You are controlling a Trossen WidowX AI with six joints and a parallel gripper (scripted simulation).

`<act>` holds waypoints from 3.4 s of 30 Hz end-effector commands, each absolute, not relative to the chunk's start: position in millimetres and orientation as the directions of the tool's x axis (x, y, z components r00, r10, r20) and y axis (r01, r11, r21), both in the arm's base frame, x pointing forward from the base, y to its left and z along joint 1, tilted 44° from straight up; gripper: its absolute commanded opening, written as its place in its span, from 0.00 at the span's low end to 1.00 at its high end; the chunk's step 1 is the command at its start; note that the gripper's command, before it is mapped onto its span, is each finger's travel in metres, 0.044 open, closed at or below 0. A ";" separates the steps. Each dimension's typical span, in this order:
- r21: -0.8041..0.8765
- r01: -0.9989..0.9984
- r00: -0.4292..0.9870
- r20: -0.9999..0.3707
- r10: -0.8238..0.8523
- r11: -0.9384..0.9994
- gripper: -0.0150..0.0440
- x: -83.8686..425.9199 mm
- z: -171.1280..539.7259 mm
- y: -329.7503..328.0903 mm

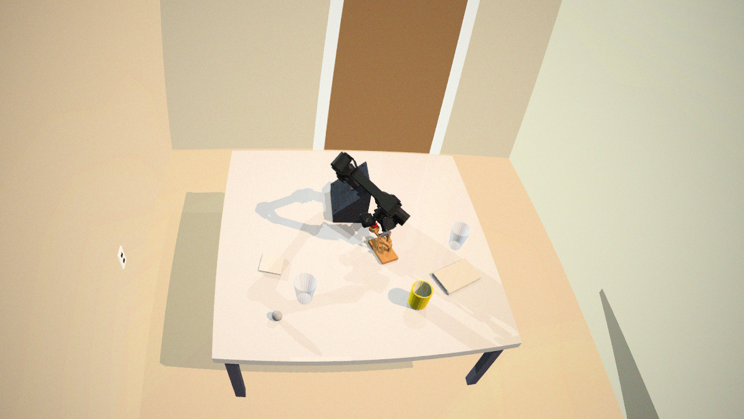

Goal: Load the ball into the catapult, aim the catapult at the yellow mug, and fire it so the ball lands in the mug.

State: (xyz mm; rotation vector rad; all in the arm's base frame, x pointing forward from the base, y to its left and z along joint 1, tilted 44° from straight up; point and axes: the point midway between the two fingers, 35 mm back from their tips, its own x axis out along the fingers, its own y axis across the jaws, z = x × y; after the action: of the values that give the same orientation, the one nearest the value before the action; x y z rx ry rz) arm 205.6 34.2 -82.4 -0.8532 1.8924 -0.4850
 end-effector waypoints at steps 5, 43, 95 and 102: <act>-0.644 -0.353 -0.288 -0.615 -0.734 0.679 1.00 204.0 -10.7 104.7; -0.621 -0.262 0.635 -0.687 -0.353 0.739 1.00 487.6 -11.8 250.2; -0.631 -0.250 0.641 -0.676 -0.362 0.735 0.25 486.9 -6.0 242.8; -0.672 -0.407 0.546 -0.722 -0.425 0.619 0.25 444.9 -47.0 241.1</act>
State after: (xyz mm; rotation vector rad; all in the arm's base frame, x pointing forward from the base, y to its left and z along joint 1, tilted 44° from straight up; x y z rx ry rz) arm 469.4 245.8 -18.9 -0.8402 0.9499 -0.0420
